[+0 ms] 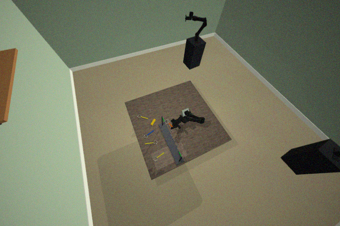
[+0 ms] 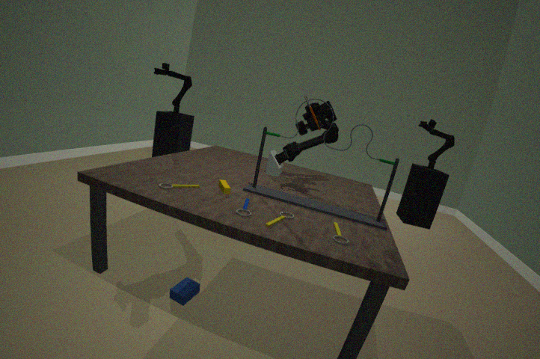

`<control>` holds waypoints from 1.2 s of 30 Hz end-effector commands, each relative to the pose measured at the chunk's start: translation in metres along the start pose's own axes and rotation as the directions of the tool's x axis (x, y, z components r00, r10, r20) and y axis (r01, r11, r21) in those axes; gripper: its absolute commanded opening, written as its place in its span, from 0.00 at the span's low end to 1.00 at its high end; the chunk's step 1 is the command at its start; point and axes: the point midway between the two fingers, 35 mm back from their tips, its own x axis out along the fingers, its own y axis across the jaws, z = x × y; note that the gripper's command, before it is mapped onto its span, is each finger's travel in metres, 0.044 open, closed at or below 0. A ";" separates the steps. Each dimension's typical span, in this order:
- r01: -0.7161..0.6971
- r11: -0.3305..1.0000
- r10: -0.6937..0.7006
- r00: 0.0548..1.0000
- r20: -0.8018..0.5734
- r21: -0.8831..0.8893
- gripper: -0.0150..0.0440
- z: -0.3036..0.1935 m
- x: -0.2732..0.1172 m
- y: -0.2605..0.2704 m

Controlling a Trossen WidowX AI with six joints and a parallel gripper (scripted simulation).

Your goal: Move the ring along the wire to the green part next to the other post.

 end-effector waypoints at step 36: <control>-0.212 0.888 0.178 0.977 0.118 0.409 0.00 0.003 0.001 0.017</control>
